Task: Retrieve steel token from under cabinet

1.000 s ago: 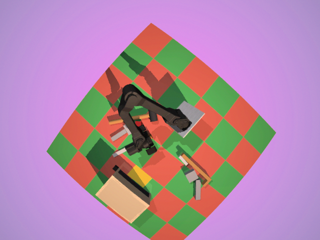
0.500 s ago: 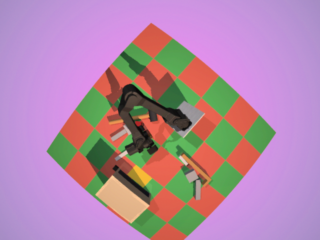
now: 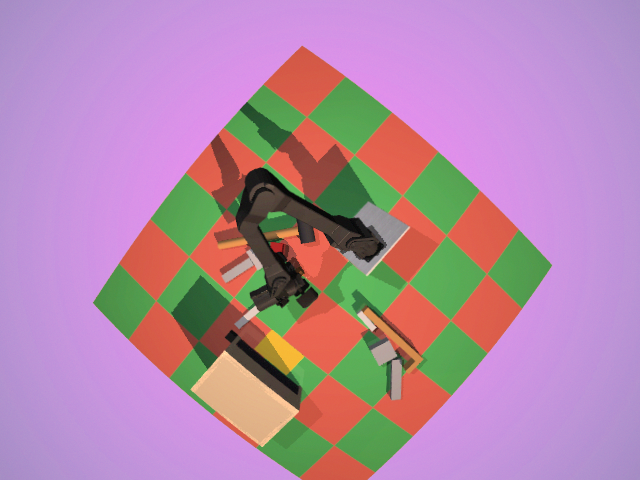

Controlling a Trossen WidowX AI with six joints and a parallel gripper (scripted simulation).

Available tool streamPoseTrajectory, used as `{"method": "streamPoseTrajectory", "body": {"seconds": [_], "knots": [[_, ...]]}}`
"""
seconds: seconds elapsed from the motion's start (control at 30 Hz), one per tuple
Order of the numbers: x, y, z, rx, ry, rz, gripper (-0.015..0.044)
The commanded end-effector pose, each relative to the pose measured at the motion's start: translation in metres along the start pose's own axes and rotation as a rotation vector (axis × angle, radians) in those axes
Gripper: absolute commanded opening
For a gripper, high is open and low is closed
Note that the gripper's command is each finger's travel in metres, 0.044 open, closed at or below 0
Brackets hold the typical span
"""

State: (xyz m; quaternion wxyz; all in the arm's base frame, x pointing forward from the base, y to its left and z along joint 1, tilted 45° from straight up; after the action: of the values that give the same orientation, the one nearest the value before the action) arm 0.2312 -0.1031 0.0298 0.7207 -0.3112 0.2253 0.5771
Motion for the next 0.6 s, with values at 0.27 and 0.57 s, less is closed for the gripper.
{"method": "streamPoseTrajectory", "body": {"seconds": [0.27, 0.57], "knots": [[0.0008, -0.0005, 0.0010, -0.006, -0.003, 0.104, 0.0000], [0.0009, -0.0005, 0.0010, -0.006, -0.003, 0.176, 0.0000]]}}
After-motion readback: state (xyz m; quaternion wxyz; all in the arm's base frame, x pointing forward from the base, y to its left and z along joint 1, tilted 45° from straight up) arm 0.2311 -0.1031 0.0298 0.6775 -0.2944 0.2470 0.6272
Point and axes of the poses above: the point midway between the two fingers, 35 mm back from their tips, its own z axis back along the fingers, its own x axis across the jaws, y = z × x, the point moved 7 cm from there along z, back along the fingers, and after that the axes turned 8 degrees about -z, right-handed, at the moved point
